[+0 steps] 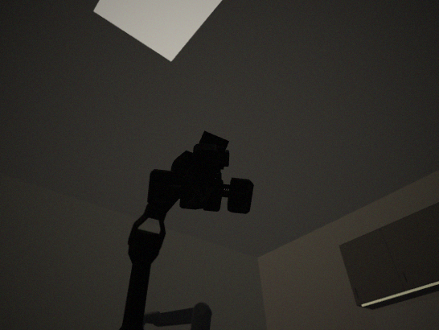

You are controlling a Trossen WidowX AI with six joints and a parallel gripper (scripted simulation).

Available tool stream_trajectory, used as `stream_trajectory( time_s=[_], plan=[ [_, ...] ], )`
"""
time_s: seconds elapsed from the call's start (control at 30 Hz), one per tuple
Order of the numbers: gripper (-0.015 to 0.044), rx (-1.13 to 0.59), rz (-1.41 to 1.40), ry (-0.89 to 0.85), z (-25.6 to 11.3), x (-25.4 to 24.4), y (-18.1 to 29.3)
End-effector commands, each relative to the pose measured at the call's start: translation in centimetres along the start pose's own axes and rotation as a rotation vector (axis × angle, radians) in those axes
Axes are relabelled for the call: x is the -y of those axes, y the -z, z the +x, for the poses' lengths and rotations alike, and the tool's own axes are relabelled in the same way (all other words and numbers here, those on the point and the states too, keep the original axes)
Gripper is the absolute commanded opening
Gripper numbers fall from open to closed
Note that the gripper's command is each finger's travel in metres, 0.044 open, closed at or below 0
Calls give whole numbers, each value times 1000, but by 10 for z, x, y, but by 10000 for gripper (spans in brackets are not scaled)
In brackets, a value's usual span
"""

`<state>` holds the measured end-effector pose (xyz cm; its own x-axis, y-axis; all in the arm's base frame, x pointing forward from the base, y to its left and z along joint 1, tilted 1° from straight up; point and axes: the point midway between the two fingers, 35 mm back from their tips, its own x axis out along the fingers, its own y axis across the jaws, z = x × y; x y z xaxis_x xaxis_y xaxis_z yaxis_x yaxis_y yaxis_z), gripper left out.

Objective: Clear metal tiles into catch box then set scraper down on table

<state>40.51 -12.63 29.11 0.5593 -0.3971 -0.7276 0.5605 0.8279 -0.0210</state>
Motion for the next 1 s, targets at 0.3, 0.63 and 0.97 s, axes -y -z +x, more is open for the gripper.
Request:
stream_trajectory(
  time_s=[0.3,0.63,0.97],
  plan=[
    [0,-120,-51,-15,33,5,-2],
    [0,-215,-81,-33,60,12,0],
    [0,-308,-103,-59,87,21,5]
  ],
)
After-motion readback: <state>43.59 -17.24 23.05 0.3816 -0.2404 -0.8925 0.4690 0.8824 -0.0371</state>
